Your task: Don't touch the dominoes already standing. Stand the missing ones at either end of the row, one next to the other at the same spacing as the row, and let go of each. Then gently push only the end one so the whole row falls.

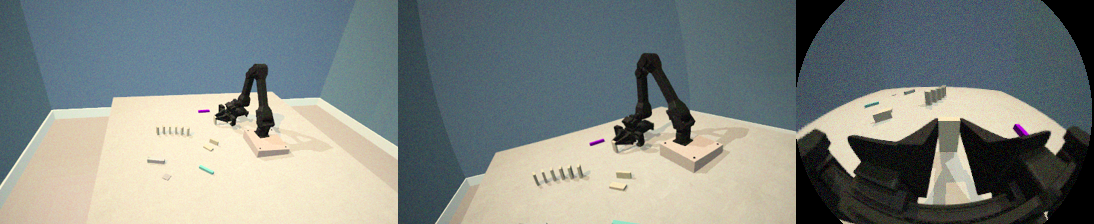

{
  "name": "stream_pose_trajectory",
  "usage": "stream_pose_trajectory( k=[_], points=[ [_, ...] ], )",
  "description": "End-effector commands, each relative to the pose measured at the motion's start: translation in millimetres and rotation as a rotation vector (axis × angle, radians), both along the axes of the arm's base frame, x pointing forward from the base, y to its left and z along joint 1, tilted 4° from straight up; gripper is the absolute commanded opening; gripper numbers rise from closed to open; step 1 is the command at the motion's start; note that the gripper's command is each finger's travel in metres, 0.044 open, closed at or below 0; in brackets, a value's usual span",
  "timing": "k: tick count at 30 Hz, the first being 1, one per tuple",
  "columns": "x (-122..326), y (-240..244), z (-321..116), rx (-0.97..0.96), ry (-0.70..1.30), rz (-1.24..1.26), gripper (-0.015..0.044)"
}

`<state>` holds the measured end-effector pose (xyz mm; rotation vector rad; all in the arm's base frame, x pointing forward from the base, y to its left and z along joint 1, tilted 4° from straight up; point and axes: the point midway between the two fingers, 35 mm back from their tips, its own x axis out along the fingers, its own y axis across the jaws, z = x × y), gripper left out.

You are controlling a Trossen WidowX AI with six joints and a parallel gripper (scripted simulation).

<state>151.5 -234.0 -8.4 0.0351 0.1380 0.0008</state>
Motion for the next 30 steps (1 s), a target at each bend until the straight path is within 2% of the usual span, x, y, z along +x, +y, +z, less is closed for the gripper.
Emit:
stream_pose_trajectory(
  k=[1, 13, 17, 22, 26, 28, 30],
  points=[
    [0, 1, -2, 0.012, 0.002, 0.0, 0.0133],
    [0, 1, -2, 0.012, 0.002, 0.0, 0.044],
    [0, 0, 5, 0.01, 0.001, 0.0, 0.044],
    [2, -2, 47, 0.003, 0.0, 0.0, 0.044],
    [2, -2, 49, 0.003, 0.0, 0.0, 0.044],
    [8, -4, 45, 0.029, 0.062, 0.017, 0.044],
    [20, -8, 35, 0.091, 0.239, 0.058, 0.044]
  ],
)
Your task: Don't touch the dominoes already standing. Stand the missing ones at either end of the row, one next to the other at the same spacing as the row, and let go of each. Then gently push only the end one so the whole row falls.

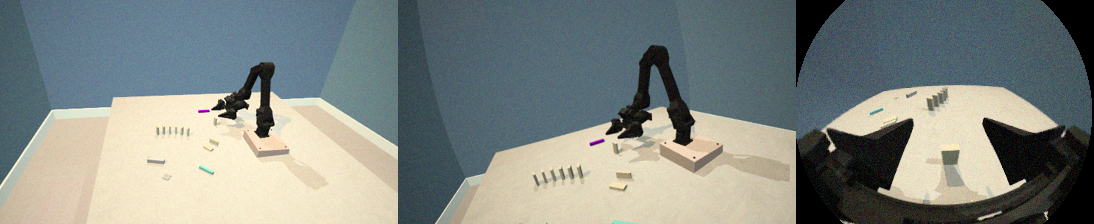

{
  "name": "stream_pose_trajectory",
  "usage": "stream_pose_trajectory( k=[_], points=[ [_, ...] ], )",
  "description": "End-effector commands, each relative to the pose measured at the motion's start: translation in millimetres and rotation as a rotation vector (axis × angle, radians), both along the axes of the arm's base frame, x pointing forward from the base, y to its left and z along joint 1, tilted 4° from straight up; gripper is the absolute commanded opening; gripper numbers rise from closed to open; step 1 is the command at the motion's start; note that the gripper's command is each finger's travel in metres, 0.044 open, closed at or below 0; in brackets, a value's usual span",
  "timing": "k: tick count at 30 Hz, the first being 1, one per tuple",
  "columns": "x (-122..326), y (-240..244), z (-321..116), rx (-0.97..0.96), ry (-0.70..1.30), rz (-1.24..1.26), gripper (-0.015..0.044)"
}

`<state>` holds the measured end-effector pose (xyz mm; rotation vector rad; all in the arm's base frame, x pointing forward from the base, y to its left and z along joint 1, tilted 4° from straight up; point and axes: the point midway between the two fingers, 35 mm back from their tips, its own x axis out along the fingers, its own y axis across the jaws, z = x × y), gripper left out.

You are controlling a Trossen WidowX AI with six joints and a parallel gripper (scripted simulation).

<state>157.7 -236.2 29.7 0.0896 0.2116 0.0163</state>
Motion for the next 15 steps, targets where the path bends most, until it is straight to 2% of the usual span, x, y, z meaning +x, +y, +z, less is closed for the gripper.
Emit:
stream_pose_trajectory(
  k=[1, 6, 11, 13, 15],
  points=[
    [20, -7, -7, 0.064, 0.264, 0.069, 0.044],
    [34, -6, -7, 0.117, 0.769, 0.131, 0.044],
    [29, -2, 31, 0.011, 1.255, 0.104, 0.044],
    [27, -2, 47, -0.045, 1.37, 0.081, 0.044],
    [26, -2, 49, -0.052, 1.384, 0.078, 0.044]
  ],
)
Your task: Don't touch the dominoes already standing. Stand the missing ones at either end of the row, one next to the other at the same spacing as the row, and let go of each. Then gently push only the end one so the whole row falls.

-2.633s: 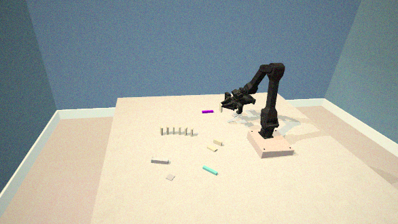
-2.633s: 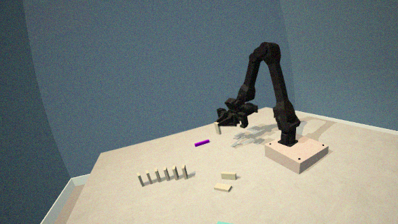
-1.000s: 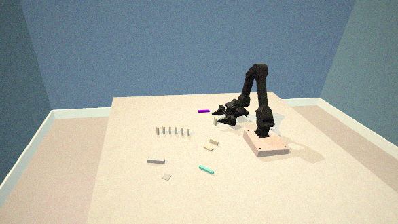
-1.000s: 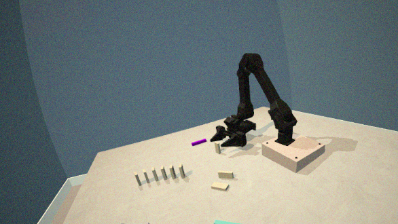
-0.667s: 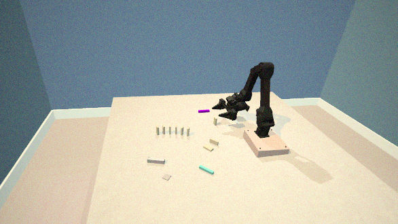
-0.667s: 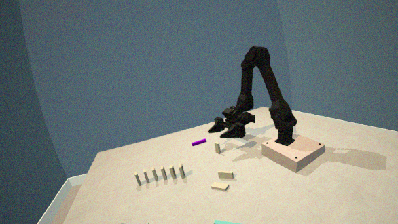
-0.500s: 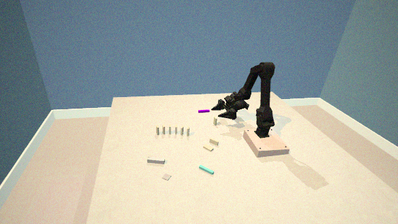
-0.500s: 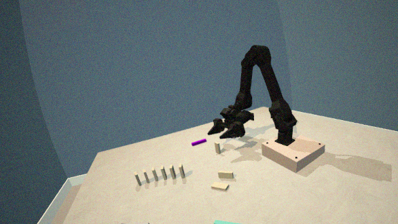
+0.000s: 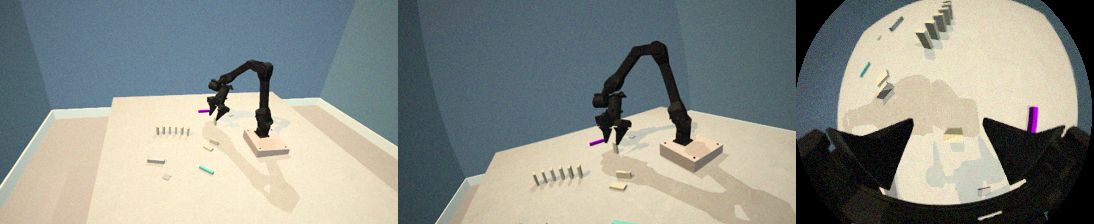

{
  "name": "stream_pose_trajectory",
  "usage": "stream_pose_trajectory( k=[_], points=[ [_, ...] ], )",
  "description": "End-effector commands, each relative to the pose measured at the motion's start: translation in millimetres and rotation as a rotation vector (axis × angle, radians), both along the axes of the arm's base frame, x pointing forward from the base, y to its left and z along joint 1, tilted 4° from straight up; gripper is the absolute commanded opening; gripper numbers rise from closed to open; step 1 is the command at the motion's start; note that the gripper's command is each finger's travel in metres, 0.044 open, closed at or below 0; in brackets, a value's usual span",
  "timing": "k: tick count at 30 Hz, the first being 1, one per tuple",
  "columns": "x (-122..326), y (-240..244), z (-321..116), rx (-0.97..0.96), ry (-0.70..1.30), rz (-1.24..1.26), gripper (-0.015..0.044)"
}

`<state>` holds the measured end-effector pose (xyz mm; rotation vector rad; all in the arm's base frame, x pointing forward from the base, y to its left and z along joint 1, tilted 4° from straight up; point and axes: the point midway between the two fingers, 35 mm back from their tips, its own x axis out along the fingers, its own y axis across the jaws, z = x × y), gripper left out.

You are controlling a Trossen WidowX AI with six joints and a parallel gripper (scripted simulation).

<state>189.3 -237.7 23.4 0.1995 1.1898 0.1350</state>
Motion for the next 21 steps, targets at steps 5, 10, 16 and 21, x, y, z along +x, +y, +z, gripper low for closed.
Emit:
stream_pose_trajectory(
  k=[5, 10, 16, 21],
  points=[
    [-5, 0, 55, -0.192, 0.4, 0.051, 0.044],
    [-5, 0, 55, -0.192, 0.4, 0.051, 0.044],
    [-5, -1, 31, -0.192, 0.4, 0.051, 0.044],
    [-7, 2, -8, -0.191, 0.4, 0.051, 0.044]
  ],
)
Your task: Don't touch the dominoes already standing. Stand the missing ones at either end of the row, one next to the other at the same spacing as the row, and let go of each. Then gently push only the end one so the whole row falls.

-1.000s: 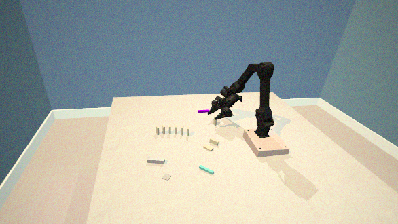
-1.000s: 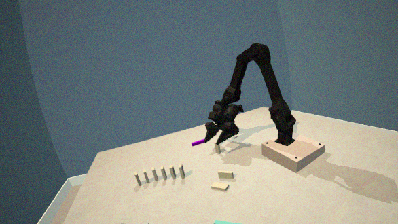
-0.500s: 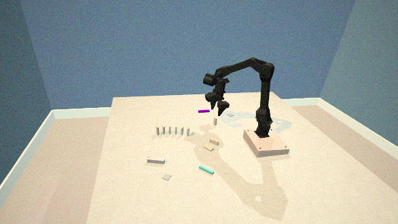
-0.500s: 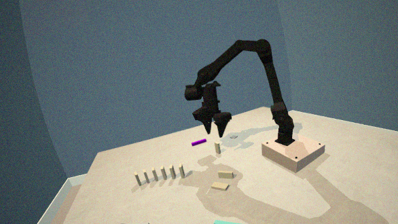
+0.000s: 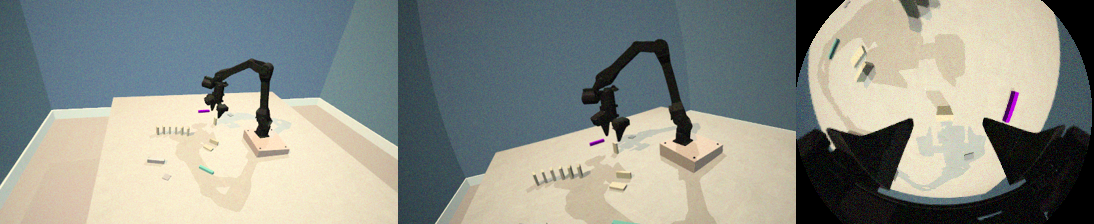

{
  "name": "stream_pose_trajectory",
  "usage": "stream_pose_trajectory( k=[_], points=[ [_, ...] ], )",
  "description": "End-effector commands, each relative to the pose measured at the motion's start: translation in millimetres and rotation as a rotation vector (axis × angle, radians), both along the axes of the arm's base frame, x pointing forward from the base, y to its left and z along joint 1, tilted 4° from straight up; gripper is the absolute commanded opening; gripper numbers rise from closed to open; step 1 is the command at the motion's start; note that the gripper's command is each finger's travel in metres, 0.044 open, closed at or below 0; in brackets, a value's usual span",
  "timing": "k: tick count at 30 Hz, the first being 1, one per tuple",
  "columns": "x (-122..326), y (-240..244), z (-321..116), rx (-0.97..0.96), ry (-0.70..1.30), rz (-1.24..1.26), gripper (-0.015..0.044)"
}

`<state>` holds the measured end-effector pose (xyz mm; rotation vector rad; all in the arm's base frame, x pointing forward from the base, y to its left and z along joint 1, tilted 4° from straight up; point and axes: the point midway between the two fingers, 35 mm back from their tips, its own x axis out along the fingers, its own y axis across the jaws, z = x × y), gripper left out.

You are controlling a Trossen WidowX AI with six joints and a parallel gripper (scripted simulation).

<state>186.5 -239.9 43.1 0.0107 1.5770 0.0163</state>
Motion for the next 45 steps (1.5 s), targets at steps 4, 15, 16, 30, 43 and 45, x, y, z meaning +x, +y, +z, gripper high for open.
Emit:
stream_pose_trajectory(
  k=[4, 15, 16, 30, 43, 45],
  points=[
    [-5, 4, -30, 0.015, 0.021, -0.005, 0.044],
    [-5, 5, -44, 0.015, 0.021, -0.005, 0.044],
    [-5, 5, -45, 0.015, 0.021, -0.005, 0.044],
    [-5, 5, -45, 0.015, 0.021, -0.005, 0.0107],
    [1, -2, -4, 0.015, 0.019, -0.003, 0.0107],
    [3, -4, 30, 0.015, 0.017, -0.002, 0.0107]
  ],
)
